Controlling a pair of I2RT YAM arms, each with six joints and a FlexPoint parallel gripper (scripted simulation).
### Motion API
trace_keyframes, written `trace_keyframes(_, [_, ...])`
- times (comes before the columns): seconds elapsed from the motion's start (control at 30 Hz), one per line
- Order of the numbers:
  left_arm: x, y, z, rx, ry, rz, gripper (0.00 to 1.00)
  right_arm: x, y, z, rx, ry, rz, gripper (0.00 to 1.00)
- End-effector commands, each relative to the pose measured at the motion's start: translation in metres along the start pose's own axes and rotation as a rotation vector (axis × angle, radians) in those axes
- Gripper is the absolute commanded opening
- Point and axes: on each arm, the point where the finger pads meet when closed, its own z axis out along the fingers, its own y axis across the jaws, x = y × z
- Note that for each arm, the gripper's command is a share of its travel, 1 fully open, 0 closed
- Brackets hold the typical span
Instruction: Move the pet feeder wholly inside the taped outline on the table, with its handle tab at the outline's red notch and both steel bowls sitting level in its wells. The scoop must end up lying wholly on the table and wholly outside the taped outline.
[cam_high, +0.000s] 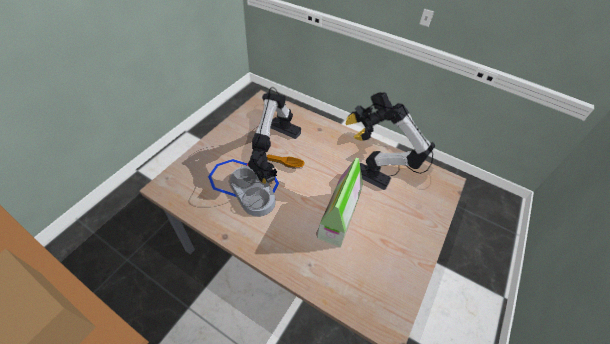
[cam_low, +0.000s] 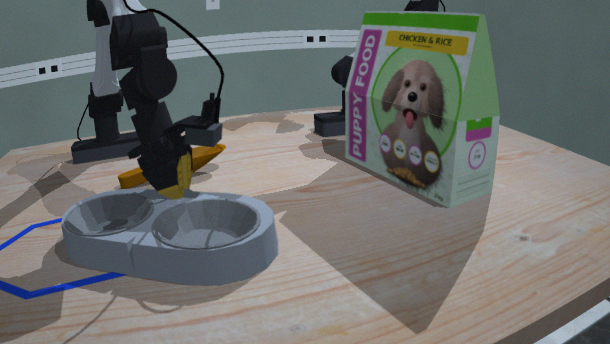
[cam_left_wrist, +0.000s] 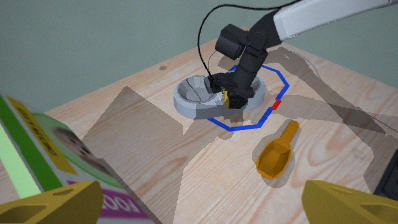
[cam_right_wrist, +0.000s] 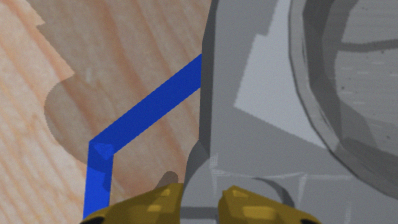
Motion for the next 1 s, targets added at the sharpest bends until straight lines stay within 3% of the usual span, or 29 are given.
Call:
trace_keyframes(0.0, [-0.01, -0.002, -0.003, 0.007, -0.019, -0.023, 1.0, 0.011, 0.002, -0.016, -0.02, -0.005, -0.057, 0.05])
trace_keyframes(0.97, [-0.01, -0.002, -0.003, 0.007, -0.019, -0.023, 1.0, 0.086, -0.009, -0.04, -0.118, 0.0, -0.381, 0.05])
